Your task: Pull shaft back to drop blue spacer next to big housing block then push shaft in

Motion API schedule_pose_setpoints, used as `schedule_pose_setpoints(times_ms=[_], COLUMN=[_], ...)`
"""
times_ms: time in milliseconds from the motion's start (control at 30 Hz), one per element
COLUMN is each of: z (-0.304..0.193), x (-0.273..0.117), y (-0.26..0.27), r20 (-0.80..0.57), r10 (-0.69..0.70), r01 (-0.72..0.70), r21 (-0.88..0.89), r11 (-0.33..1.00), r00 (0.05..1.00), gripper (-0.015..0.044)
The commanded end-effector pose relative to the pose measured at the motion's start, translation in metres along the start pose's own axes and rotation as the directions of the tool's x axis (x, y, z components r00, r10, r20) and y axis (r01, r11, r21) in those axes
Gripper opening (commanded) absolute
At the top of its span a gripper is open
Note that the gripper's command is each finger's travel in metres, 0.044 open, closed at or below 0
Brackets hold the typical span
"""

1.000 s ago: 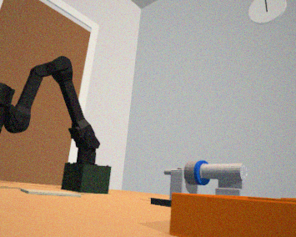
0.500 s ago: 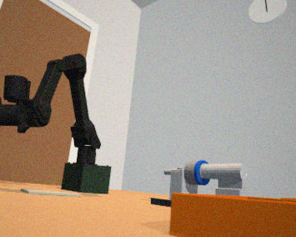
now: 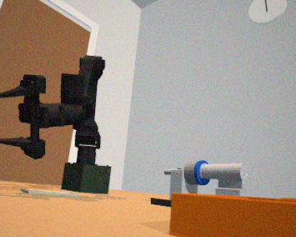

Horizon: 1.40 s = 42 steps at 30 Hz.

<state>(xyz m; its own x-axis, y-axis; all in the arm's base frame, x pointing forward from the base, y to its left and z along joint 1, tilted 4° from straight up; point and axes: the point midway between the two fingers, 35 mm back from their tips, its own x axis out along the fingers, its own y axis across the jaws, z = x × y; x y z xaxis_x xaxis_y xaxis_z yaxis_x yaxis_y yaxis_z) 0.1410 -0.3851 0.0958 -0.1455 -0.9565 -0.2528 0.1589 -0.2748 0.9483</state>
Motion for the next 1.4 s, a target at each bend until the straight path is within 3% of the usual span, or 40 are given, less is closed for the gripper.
schedule_pose_setpoints(times_ms=[0,167,367,567,700,1367], z=[-0.062,-0.114,-0.155,-0.169,-0.171,-0.171], x=[-0.046,-0.106,-0.189,-0.276,-0.323,-0.326], y=[-0.009,-0.024,-0.051,-0.085,-0.103,-0.104], r20=[-0.248,-0.477,-0.689,-0.811,-0.836,-0.836], r10=[-0.043,-0.11,-0.223,-0.361,-0.44,-0.444], r01=[0.091,0.284,0.573,0.826,0.916,0.92], r21=[0.186,0.309,0.331,0.24,0.169,0.165], r11=[0.978,0.908,0.75,0.51,0.364,0.357], r00=[0.968,0.872,0.689,0.459,0.329,0.322], gripper=[0.044,0.044,0.044,0.044,0.044,0.044])
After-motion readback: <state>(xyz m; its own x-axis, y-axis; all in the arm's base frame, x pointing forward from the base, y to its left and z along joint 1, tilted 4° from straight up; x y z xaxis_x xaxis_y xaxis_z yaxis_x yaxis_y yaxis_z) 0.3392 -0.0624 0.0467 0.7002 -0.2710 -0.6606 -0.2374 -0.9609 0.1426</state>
